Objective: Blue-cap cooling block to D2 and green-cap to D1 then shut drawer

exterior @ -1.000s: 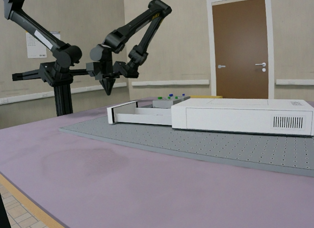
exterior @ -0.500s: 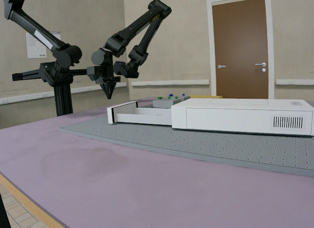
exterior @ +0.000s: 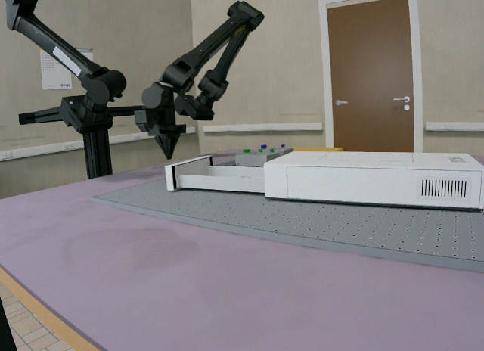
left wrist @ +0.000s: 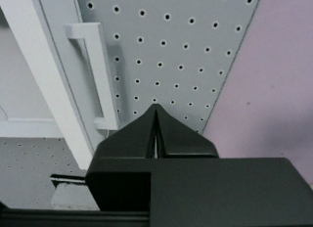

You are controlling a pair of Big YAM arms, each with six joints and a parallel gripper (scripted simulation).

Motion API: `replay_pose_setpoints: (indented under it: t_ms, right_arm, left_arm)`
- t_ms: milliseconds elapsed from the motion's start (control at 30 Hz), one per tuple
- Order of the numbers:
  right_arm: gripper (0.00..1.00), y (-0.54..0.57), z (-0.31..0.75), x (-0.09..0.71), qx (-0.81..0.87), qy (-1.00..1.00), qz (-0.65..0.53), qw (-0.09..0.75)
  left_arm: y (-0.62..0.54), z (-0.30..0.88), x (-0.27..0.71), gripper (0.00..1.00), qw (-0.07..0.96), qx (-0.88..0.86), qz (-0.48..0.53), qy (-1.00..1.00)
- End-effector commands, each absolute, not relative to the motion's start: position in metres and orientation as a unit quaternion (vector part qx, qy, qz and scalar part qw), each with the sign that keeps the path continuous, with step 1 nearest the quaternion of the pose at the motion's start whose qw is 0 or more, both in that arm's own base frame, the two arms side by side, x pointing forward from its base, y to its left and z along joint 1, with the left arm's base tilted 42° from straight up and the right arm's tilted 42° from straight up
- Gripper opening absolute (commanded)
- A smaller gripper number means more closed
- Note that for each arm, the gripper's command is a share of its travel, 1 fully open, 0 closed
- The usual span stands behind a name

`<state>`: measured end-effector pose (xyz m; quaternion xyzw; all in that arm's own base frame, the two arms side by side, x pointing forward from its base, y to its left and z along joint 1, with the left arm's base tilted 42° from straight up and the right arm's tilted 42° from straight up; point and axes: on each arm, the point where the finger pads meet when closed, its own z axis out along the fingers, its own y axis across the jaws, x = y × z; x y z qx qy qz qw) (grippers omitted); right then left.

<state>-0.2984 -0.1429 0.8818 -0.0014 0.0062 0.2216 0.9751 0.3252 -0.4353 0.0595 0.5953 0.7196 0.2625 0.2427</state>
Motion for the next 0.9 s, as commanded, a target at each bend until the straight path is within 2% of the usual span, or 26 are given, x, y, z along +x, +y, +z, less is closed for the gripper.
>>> replay_pose_setpoints:
  t_ms: [0, 867]
  right_arm:
    - [0.00, -0.148, 0.883, -0.309, 0.000, -0.003, 0.221, 0.975]
    - [0.00, -0.148, 0.883, -0.309, 0.000, -0.003, 0.221, 0.975]
  left_arm:
    - [-0.450, 0.072, 0.331, 0.00, 0.272, 0.600, 0.246, 0.711]
    - [-0.436, 0.035, 0.353, 0.00, 0.244, 0.600, 0.261, 0.716]
